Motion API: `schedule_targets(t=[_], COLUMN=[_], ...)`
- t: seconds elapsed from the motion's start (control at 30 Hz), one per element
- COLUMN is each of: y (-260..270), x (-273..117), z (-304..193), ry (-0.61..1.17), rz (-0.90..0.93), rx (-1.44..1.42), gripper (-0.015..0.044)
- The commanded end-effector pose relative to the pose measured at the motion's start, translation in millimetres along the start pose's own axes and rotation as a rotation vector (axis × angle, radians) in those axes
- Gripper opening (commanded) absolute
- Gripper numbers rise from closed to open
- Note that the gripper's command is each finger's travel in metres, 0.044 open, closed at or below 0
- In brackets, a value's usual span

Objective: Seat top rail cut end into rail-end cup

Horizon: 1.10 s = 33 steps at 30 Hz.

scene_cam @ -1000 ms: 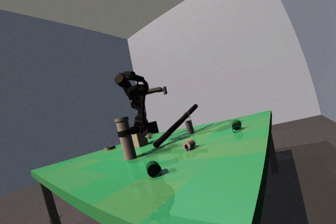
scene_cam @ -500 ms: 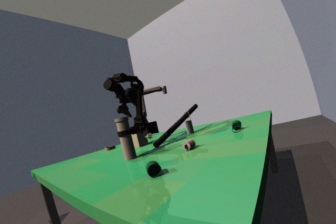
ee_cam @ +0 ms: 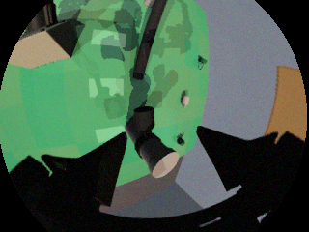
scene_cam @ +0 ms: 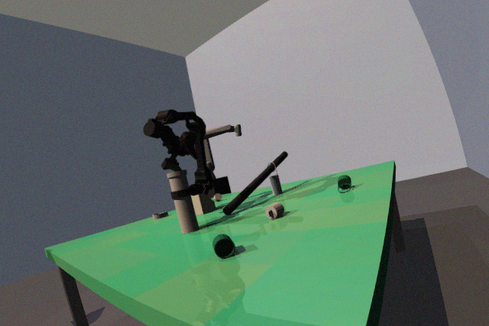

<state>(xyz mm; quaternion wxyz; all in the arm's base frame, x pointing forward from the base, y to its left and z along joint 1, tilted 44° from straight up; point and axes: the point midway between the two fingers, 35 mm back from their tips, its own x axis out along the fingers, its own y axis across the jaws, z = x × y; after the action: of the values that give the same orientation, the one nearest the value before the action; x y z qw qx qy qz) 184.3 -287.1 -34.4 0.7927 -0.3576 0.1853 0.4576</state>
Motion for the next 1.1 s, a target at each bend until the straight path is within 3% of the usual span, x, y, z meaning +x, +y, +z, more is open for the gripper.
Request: schedule_targets(t=[0.0, 0.13, 1.07], y=[11.4, 25.6, 25.0], x=[18.8, 42.7, 79.5], z=[-0.7, 0.6, -0.6], ry=[-0.007, -0.007, -0.005], rz=[0.004, 0.003, 0.002], rx=[-0.007, -0.007, -0.008], gripper=[0.0440, 0.0440, 0.0440])
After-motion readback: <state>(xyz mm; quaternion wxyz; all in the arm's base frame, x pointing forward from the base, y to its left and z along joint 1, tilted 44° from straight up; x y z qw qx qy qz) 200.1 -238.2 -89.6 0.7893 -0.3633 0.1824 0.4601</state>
